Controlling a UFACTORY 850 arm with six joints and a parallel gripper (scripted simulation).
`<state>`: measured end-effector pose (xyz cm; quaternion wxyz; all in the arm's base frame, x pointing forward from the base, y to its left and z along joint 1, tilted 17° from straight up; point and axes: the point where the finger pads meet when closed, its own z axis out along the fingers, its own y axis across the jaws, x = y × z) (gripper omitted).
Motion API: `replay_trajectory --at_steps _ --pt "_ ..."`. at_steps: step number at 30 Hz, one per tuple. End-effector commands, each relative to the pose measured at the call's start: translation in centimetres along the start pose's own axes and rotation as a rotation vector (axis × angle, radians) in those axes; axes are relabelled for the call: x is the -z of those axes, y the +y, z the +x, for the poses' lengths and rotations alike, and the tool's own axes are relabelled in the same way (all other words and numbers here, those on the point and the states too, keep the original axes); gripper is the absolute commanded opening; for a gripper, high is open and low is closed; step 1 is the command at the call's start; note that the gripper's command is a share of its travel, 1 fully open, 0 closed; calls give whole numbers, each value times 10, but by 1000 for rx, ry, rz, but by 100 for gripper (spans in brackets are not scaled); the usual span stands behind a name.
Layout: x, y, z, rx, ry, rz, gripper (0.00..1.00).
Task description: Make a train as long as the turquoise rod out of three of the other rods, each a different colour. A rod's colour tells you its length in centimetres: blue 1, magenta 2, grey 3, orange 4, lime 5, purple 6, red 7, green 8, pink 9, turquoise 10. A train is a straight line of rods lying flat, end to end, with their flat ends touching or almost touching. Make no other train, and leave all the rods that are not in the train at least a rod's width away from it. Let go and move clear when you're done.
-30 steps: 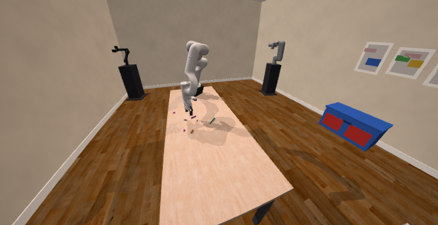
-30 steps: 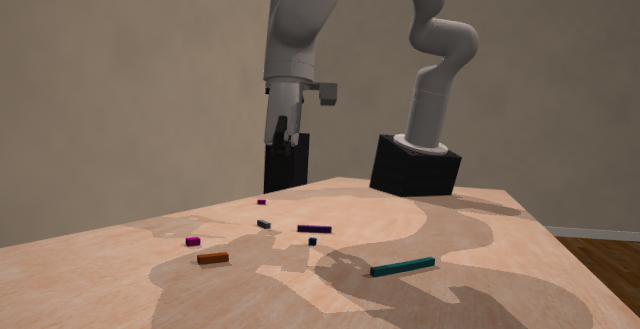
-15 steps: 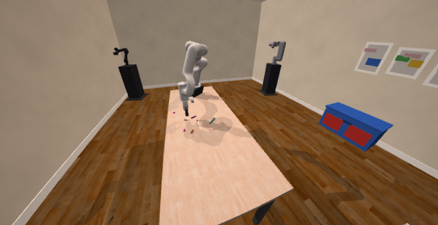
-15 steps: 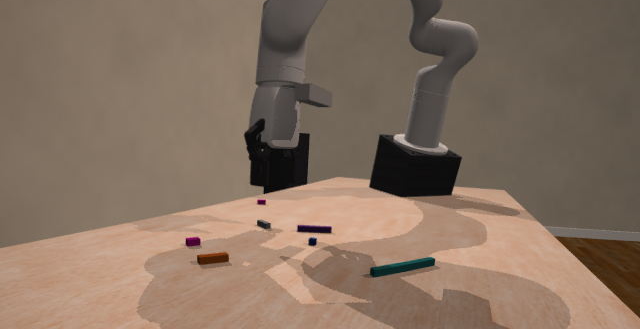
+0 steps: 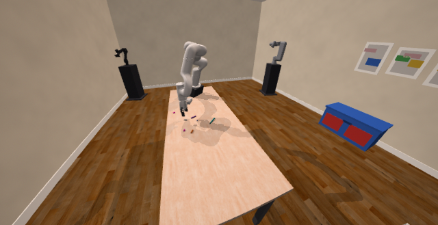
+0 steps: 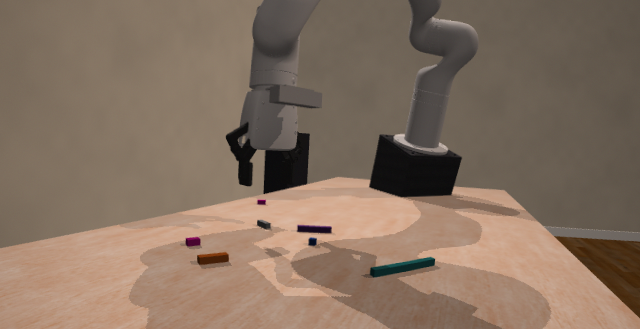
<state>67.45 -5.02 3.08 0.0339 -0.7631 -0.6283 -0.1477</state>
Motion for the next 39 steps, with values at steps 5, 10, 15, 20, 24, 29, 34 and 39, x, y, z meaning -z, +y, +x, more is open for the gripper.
replay_trajectory --at_steps 5,10,15,20,24,29,34,39 --pt "0 1 -3 -53 -12 12 24" --pt "0 1 -3 -53 -12 12 24" --pt "0 1 -3 -53 -12 12 24" --pt "0 1 -3 -53 -12 12 24" --pt "0 1 -3 -53 -12 12 24" --pt "0 1 -3 -53 -12 12 24" --pt "0 1 -3 -53 -12 12 24" --pt "0 1 -3 -53 -12 12 24"
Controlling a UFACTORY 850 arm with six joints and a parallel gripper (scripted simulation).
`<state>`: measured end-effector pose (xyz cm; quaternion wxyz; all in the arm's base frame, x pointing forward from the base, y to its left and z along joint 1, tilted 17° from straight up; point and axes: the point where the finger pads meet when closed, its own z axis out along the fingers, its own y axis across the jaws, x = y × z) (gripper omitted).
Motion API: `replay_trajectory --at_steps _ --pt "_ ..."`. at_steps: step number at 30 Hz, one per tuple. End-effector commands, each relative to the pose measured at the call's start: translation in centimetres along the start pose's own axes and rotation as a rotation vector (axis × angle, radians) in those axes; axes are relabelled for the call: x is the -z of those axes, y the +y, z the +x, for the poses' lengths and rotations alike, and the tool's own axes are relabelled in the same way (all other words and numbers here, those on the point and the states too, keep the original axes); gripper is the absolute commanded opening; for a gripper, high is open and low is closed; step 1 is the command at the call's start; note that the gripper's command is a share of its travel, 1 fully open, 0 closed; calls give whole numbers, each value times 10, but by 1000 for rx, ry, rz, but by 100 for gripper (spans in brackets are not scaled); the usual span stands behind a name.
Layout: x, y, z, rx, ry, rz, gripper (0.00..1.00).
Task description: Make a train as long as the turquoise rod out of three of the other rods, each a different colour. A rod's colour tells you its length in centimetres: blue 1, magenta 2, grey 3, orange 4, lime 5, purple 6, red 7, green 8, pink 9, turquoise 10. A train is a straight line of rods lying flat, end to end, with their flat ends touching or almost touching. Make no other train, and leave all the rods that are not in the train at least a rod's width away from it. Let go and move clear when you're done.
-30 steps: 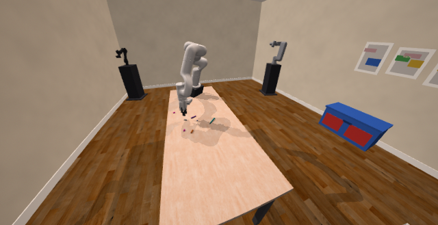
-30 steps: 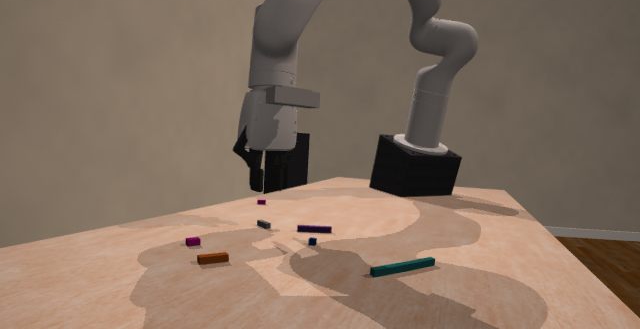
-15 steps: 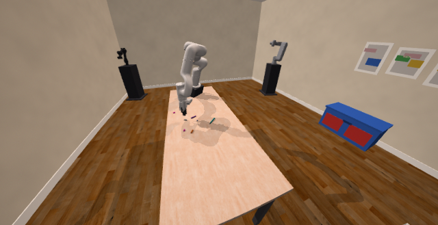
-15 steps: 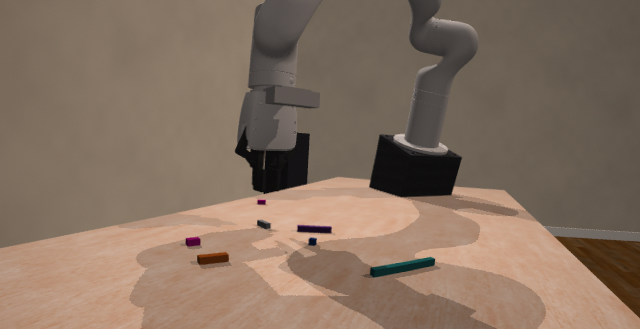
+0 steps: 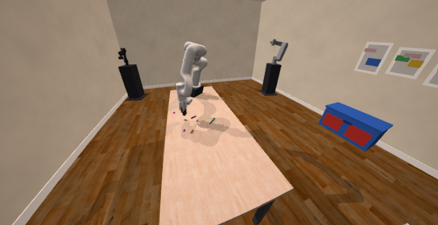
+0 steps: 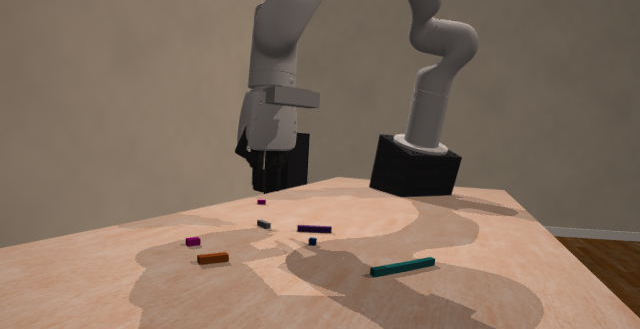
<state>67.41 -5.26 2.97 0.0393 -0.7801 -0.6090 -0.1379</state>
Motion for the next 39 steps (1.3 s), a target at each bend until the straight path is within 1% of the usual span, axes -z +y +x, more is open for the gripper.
replay_trajectory --at_steps 1,9,21,36,39 --pt "1 1 0 0 0 -2 24" --pt "-1 1 0 0 0 -2 24" --pt "-11 1 0 0 0 -2 24" --pt "-35 2 0 0 0 -2 24" --pt "-36 2 0 0 0 -2 24"
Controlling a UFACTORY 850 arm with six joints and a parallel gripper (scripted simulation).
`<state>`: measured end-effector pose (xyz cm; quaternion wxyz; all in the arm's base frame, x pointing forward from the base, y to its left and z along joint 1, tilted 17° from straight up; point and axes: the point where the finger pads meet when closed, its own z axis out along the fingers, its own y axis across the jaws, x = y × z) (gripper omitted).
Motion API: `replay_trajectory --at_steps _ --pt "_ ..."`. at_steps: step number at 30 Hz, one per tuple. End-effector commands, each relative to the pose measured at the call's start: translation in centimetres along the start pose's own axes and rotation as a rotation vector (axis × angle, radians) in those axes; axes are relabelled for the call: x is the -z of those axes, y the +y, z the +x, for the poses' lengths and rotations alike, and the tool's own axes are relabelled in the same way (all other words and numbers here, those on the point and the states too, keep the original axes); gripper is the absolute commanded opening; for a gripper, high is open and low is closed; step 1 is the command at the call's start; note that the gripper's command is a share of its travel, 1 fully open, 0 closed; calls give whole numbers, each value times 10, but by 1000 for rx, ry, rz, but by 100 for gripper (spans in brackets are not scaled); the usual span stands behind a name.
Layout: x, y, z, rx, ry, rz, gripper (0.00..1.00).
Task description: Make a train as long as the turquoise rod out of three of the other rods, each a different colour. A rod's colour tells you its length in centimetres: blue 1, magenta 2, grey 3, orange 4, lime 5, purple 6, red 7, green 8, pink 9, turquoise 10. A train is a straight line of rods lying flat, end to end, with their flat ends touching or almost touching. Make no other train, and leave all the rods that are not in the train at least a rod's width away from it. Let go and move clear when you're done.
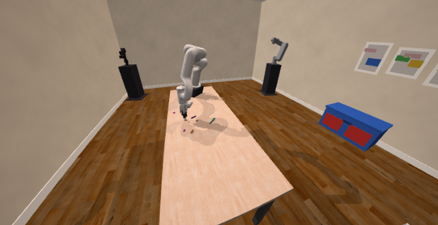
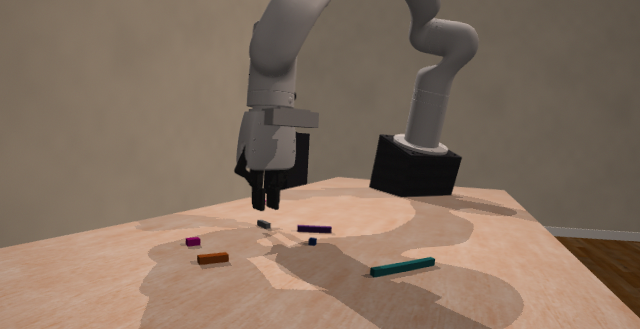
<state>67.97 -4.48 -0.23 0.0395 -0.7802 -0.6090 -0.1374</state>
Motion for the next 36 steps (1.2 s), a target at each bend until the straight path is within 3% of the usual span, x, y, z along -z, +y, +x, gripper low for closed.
replay_trajectory --at_steps 1,14,36 --pt "-4 2 0 0 0 -3 24" --pt "-16 2 0 0 0 -3 24" --pt "-17 2 0 0 0 -3 24"
